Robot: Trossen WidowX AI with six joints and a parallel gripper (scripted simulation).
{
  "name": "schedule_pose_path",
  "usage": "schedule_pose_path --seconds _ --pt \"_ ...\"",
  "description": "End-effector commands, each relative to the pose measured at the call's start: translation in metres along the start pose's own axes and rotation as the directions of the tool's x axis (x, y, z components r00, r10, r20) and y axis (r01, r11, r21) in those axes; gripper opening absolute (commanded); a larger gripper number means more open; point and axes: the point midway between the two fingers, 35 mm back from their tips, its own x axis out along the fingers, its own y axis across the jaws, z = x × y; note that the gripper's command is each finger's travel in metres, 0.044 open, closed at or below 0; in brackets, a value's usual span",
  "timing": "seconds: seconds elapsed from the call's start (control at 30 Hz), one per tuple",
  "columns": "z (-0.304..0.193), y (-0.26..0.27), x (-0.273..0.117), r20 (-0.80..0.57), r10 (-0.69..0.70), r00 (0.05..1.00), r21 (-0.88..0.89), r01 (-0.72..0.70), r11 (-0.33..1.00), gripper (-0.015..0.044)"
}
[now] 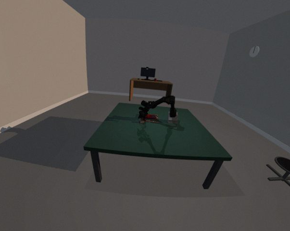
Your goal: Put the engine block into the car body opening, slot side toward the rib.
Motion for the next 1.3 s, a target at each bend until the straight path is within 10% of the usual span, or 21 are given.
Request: schedule_pose_path --seconds 0.0,0.57,1.27 --pt "0.005 0.0 0.0 -0.009 -0.024 1.0 0.117 0.024 0.993 0.044" --pt "0.014 -0.001 -0.001 -0.094 -0.128 0.987 0.624 0.159 0.765 0.044" --pt "0.016 0.003 -0.013 -0.223 -0.232 0.947 0.953 0.261 0.15 0.044"
